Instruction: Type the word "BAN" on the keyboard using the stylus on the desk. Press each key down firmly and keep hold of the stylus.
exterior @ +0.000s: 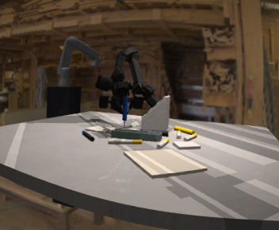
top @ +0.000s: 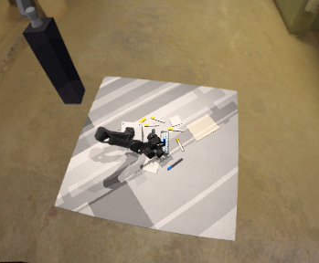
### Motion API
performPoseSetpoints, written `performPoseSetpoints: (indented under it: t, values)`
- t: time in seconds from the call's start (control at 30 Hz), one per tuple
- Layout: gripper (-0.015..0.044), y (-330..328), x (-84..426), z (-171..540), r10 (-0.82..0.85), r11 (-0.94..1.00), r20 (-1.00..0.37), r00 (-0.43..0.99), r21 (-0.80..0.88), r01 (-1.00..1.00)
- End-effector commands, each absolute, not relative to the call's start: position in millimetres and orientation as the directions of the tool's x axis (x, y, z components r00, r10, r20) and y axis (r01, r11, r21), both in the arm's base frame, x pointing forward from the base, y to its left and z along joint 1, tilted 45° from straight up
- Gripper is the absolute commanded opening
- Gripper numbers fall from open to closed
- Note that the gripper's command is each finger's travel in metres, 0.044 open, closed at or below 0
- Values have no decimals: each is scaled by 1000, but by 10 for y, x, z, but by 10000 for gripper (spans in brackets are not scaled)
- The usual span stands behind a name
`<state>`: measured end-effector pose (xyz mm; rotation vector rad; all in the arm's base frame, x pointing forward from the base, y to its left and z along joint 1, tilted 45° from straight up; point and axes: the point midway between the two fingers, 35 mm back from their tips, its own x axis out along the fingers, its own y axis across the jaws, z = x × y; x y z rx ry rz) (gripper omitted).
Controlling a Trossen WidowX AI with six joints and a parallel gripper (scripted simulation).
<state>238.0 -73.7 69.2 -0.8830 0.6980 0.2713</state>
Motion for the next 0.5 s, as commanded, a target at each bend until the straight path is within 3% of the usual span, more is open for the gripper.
performPoseSetpoints:
  t: [0.0, 0.03, 0.13, 0.47]
  values:
    - [0, -779, 2366, 626, -56, 618, -660, 749, -613, -493]
    - [0, -779, 2366, 626, -56, 618, -660, 749, -613, -493]
    - [79, -785, 2366, 615, -56, 618, -660, 749, -613, -493]
    - [81, -819, 2367, 574, -56, 618, -660, 749, -613, -493]
